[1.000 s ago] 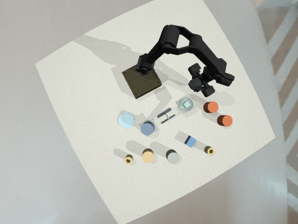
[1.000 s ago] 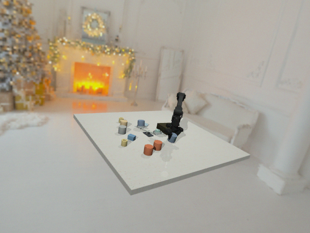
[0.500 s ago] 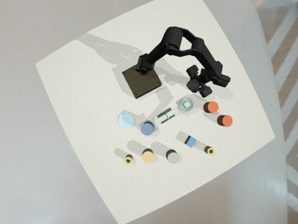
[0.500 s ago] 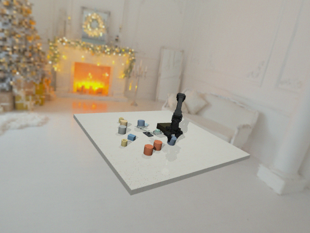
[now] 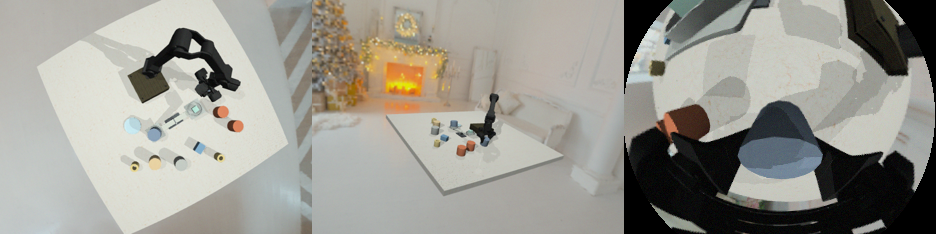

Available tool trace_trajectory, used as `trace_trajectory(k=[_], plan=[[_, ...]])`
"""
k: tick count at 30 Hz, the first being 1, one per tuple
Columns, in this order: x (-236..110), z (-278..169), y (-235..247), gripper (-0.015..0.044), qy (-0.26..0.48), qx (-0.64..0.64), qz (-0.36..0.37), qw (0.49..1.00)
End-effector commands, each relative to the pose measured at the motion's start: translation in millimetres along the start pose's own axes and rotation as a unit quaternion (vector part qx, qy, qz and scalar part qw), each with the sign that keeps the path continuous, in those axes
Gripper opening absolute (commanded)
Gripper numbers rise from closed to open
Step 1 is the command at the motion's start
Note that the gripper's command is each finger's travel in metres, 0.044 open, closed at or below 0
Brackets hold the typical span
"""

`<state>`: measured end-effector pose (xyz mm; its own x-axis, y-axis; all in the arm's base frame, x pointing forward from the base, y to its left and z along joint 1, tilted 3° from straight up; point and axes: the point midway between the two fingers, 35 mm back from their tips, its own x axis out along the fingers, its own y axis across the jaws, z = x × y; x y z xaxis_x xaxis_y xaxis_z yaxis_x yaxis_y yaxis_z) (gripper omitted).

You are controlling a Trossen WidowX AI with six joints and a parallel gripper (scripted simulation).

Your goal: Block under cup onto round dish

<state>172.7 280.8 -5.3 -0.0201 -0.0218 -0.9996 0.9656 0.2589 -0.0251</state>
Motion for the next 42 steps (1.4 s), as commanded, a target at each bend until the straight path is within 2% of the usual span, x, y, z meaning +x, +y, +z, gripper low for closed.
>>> trace_trajectory(k=[1,5,9,14,17,21,27,34,42], plan=[[-0.3,-0.2,0.2,0.0341,0.0,0.0,0.0,1.0],[-8.8,-0.8,0.7,0.044,0.001,0.0,0.001,1.0],[-51.5,-1.1,0.6,0.044,0.003,0.002,0.002,1.0],[-53.7,-0.9,0.5,0.044,0.003,0.003,0.002,1.0],[-60.8,13.7,14.1,0.0361,0.003,-0.002,0.002,1.0],[-80.6,59.2,46.4,0.026,0.001,-0.016,0.004,1.0],[-106.6,127.2,74.7,0.026,-0.002,-0.033,0.005,0.999],[-106.6,129.4,75.3,0.026,-0.003,-0.034,0.005,0.999],[-90.0,129.5,75.6,0.026,-0.003,-0.034,0.005,0.999]])
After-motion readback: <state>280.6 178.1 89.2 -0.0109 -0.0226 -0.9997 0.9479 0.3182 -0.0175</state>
